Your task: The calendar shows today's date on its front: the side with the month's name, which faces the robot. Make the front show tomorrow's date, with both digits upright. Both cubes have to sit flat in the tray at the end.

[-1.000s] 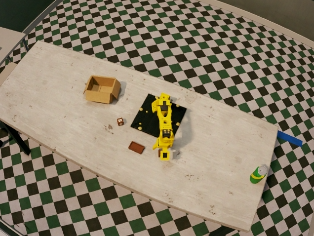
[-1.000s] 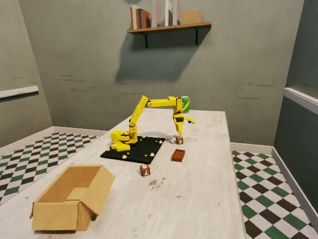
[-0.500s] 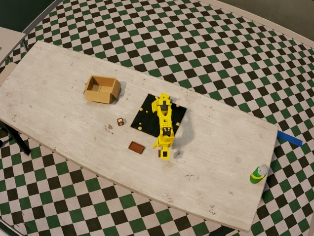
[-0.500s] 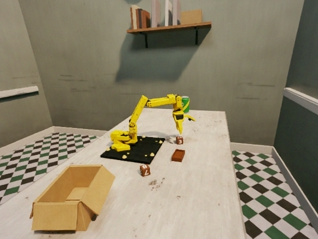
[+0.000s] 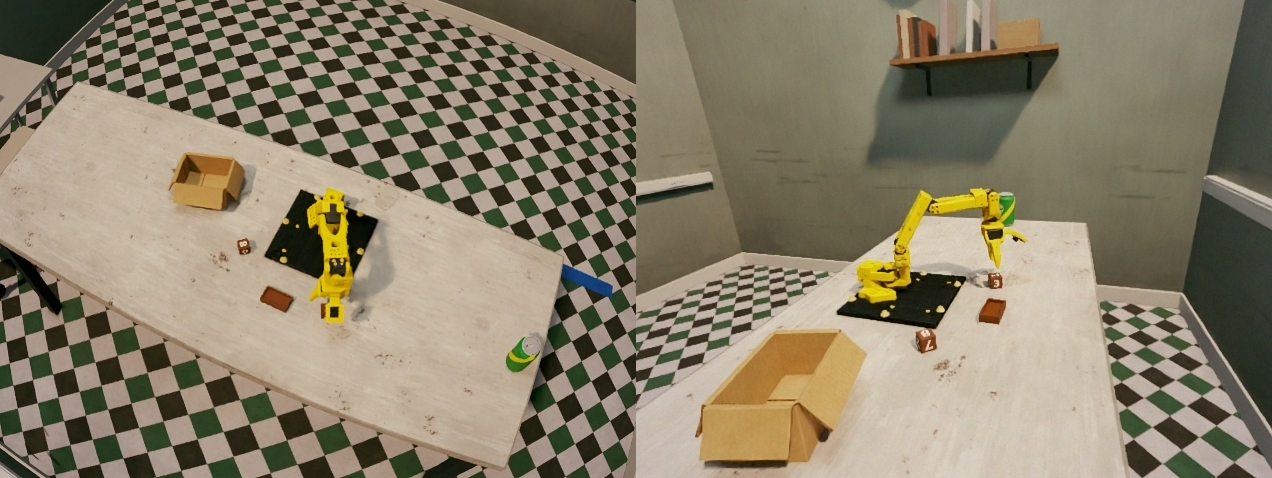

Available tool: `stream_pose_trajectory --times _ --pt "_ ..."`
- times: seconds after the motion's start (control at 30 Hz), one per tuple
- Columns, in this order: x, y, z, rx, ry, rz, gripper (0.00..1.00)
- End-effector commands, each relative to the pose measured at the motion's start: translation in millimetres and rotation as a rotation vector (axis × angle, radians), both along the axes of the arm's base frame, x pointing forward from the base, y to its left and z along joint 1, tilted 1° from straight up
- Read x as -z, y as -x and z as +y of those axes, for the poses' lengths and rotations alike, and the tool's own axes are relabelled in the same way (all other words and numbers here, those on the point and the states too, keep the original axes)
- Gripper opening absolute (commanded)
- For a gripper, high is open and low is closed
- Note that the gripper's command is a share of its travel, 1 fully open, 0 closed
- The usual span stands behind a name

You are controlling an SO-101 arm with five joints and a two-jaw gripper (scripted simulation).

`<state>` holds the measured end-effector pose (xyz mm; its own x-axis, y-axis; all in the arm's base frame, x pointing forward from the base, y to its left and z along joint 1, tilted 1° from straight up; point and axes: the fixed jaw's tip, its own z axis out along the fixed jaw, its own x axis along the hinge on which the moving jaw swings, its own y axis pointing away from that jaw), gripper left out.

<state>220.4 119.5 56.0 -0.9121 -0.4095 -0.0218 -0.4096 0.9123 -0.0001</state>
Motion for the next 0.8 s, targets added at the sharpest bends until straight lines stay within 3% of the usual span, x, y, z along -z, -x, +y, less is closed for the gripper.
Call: stream_pose_trajectory --times 0.0,0.13,0.33,0.4,0.6,0.77 --pt "-10.8 -3.2 0 0.003 -0.021 -0.040 0.36" --pt "-25.2 -5.8 1 0.003 -0.050 -0.097 0.36" --pt "-63.6 -8.6 3 0.003 -0.125 -0.248 0.35" --pt "-63.6 -8.6 3 0.003 -0.125 -0.248 0.35" --pt "-102.0 -5.6 1 0.003 -0.200 -0.399 0.35" --pt "-118.1 -2.6 0 0.003 -0.232 -0.463 0.35"
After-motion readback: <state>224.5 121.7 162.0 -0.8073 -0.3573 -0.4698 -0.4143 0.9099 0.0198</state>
